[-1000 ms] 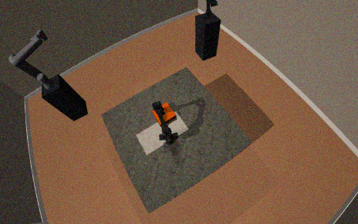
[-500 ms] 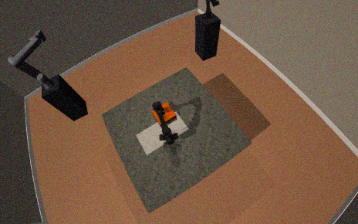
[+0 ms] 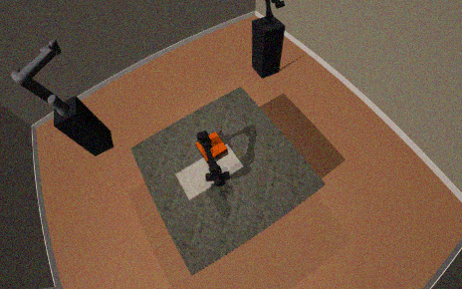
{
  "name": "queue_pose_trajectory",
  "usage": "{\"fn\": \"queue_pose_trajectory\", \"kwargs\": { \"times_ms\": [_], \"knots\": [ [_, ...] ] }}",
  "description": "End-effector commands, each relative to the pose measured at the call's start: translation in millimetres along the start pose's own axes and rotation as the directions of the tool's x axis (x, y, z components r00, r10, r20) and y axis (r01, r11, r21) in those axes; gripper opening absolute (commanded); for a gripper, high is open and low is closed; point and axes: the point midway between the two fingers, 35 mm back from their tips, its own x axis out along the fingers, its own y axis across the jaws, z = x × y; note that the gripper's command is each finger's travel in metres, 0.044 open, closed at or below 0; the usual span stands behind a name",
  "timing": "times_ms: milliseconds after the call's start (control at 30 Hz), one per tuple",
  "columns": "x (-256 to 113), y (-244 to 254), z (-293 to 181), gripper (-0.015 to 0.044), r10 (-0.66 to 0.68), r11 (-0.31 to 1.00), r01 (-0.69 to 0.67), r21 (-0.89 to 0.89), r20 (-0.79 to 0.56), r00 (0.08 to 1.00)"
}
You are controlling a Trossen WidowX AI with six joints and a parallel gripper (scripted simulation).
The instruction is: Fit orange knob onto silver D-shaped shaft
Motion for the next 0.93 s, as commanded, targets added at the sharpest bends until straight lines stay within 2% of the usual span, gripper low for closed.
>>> {"fn": "queue_pose_trajectory", "kwargs": {
  "times_ms": [0, 133, 300, 533, 900],
  "knots": [
    [-0.2, 0.0, 0.1, 0.0341, 0.000, 1.000, 0.000, 0.000, 0.000, 1.000],
    [-0.2, 0.0, 0.1, 0.0440, 0.000, 1.000, 0.000, 0.000, 0.000, 1.000],
    [-2.8, 0.1, 0.5, 0.0440, 0.000, 1.000, 0.000, 0.000, 0.001, 1.000],
    [-93.4, 0.3, 0.5, 0.0440, 0.000, 1.000, 0.000, 0.000, 0.000, 1.000],
    [-96.0, 1.1, 4.2, 0.0440, 0.000, 1.000, 0.000, 0.000, 0.000, 1.000]
  ]
}}
